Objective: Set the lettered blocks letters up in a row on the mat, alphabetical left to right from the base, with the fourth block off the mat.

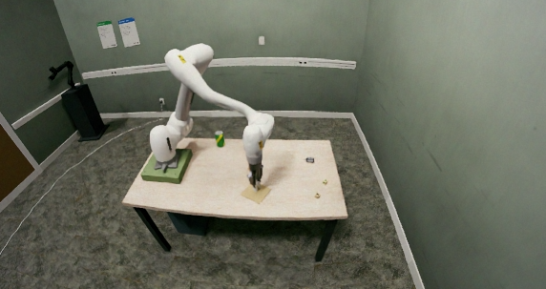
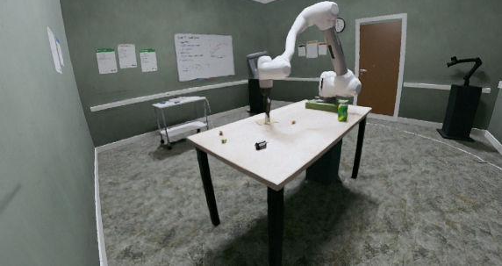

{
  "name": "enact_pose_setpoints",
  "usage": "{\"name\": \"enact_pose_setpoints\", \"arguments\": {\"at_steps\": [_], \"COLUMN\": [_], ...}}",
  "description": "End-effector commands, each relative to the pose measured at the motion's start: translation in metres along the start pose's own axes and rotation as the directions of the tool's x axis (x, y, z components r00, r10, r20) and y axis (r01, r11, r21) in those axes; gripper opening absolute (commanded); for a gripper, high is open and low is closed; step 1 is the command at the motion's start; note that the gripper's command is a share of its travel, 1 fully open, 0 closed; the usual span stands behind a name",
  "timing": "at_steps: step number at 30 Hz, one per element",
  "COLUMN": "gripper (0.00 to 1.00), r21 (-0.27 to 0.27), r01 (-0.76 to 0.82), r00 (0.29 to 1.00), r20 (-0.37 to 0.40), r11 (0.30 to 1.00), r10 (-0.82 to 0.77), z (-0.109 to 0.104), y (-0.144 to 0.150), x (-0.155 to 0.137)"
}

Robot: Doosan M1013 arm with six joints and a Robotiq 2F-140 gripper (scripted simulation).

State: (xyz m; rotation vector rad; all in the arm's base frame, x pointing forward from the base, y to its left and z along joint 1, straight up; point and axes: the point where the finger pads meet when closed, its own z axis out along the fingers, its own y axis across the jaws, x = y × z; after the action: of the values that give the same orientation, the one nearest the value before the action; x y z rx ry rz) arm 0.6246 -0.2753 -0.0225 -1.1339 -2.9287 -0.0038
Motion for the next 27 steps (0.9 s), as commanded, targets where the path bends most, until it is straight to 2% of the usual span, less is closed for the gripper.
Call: {"name": "enact_pose_setpoints", "arguments": {"at_steps": [1, 11, 16, 18, 24, 27], "gripper": [0.22, 0.22, 0.22, 0.22, 0.22, 0.22], "r21": [-0.001, -0.001, -0.001, -0.001, -0.001, -0.001], "r01": [0.0, 0.0, 0.0, 0.0, 0.0, 0.0], "r00": [1.0, 1.0, 1.0, 1.0, 1.0, 1.0], "r20": [0.001, 0.001, 0.001, 0.001, 0.001, 0.001], "r11": [1.0, 1.0, 1.0, 1.0, 1.0, 1.0], "r10": [0.0, 0.0, 0.0, 0.0, 0.0, 0.0], "z": [-0.001, -0.007, -0.033, -0.033, -0.078, -0.094], "y": [0.0, 0.0, 0.0, 0.0, 0.0, 0.0], "x": [0.0, 0.0, 0.0, 0.0, 0.0, 0.0]}}
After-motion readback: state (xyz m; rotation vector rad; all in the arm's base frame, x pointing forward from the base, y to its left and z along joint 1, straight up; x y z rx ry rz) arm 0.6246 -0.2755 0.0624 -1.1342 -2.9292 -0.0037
